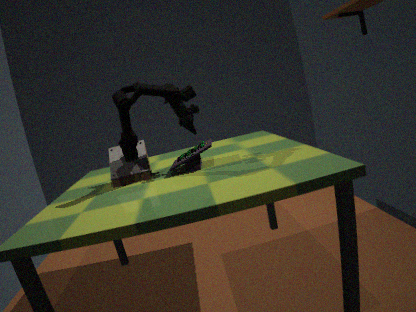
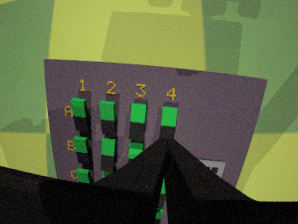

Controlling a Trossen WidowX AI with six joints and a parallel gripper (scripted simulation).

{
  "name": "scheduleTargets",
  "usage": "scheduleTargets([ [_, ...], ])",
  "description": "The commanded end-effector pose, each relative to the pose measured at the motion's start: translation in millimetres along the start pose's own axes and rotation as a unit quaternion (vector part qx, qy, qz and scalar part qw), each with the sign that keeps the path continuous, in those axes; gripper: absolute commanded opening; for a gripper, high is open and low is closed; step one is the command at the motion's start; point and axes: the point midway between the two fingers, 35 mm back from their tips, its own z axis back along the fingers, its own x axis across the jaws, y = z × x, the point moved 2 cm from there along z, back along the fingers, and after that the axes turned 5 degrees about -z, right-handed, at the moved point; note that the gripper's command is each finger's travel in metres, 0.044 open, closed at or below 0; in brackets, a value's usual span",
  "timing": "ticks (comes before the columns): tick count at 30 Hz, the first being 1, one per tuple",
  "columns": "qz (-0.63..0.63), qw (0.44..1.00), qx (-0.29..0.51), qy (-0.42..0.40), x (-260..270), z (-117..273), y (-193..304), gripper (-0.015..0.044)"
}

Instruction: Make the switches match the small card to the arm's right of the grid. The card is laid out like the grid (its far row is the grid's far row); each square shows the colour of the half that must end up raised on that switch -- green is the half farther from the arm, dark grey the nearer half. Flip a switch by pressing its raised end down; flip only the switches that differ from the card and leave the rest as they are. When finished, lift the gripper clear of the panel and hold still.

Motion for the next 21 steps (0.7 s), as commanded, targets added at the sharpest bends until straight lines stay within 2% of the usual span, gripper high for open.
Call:
scheduleTargets([
  [1, -0.004, 1.0, 0.003, 0.004, -2, 5, 3, 0.0],
  [7, -0.003, 1.0, 0.004, 0.004, 21, 5, 60, 0.0],
  [13, -0.003, 1.0, 0.003, 0.004, 21, 3, 62, 0.0],
  [17, -0.003, 1.0, -0.009, 0.003, 21, -28, 63, 0.0],
  [21, -0.003, 1.0, -0.01, 0.003, 20, -30, 63, 0.0],
])
